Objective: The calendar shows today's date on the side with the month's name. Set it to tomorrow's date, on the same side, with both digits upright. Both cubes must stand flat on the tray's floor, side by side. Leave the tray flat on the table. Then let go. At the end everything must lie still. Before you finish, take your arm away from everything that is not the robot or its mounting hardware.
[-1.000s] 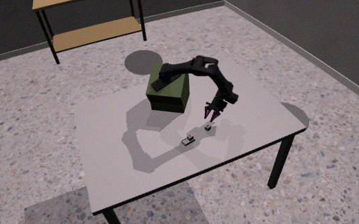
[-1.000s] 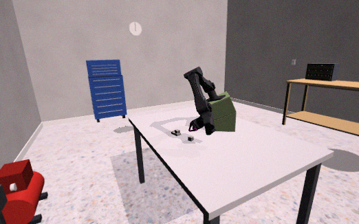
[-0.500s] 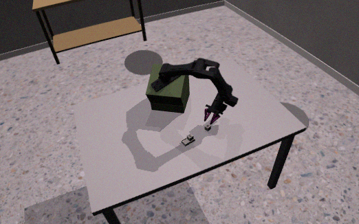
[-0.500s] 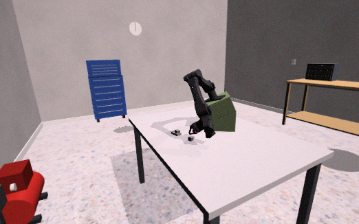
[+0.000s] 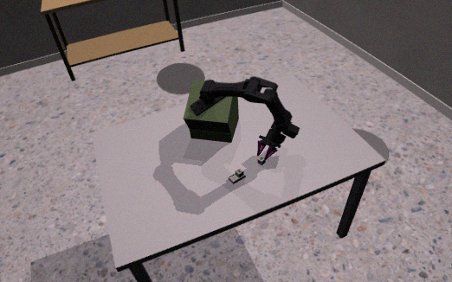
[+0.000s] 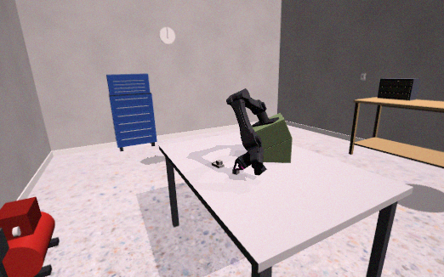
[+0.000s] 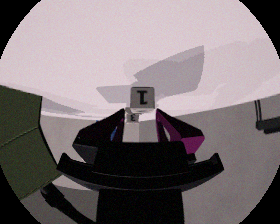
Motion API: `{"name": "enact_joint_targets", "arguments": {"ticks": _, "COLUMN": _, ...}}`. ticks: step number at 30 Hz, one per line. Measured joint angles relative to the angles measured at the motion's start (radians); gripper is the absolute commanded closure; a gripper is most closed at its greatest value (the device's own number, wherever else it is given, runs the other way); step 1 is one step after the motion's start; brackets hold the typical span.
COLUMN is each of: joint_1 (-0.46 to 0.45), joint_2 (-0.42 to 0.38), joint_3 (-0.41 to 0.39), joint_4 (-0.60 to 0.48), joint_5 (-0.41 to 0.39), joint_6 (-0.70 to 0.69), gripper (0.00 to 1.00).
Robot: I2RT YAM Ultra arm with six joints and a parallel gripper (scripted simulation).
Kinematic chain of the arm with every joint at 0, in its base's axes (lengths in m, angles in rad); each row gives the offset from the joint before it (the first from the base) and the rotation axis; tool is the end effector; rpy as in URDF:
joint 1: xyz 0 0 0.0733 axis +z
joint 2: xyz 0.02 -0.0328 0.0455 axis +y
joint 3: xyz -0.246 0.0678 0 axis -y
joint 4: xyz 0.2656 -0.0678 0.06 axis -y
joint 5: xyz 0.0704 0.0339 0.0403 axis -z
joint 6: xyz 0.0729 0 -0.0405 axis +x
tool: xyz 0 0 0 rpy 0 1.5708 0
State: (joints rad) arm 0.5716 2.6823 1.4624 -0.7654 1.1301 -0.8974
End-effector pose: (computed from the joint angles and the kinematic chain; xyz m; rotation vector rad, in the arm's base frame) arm 0.3270 0.1332 -0.0938 1.7250 -1.4641 1.3266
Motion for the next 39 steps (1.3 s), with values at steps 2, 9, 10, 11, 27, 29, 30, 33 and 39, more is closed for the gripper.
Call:
{"name": "enact_joint_targets", "arguments": {"ticks": 2, "joint_1": -0.003, "joint_2": 0.009, "joint_3": 0.003, "joint_4": 0.012, "joint_5": 0.001, "joint_6": -0.007, "gripper": 0.55}}
{"name": "enact_joint_targets", "arguments": {"ticks": 9, "joint_1": -0.008, "joint_2": 0.029, "joint_3": 0.01, "joint_4": 0.042, "joint_5": 0.003, "joint_6": -0.027, "gripper": 0.55}}
{"name": "enact_joint_targets", "arguments": {"ticks": 10, "joint_1": -0.008, "joint_2": 0.03, "joint_3": 0.011, "joint_4": 0.045, "joint_5": 0.004, "joint_6": -0.029, "gripper": 0.55}}
{"name": "enact_joint_targets", "arguments": {"ticks": 11, "joint_1": -0.01, "joint_2": 0.031, "joint_3": 0.012, "joint_4": 0.049, "joint_5": 0.004, "joint_6": -0.03, "gripper": 0.55}}
{"name": "enact_joint_targets", "arguments": {"ticks": 27, "joint_1": -0.013, "joint_2": 0.041, "joint_3": 0.016, "joint_4": 0.069, "joint_5": 0.007, "joint_6": -0.043, "gripper": 0.55}}
{"name": "enact_joint_targets", "arguments": {"ticks": 29, "joint_1": -0.013, "joint_2": 0.041, "joint_3": 0.016, "joint_4": 0.069, "joint_5": 0.007, "joint_6": -0.043, "gripper": 0.55}}
{"name": "enact_joint_targets", "arguments": {"ticks": 30, "joint_1": -0.013, "joint_2": 0.041, "joint_3": 0.016, "joint_4": 0.069, "joint_5": 0.007, "joint_6": -0.043, "gripper": 0.55}}
{"name": "enact_joint_targets", "arguments": {"ticks": 33, "joint_1": -0.013, "joint_2": 0.041, "joint_3": 0.016, "joint_4": 0.069, "joint_5": 0.007, "joint_6": -0.043, "gripper": 0.55}}
{"name": "enact_joint_targets", "arguments": {"ticks": 39, "joint_1": -0.013, "joint_2": 0.041, "joint_3": 0.016, "joint_4": 0.069, "joint_5": 0.007, "joint_6": -0.043, "gripper": 0.55}}
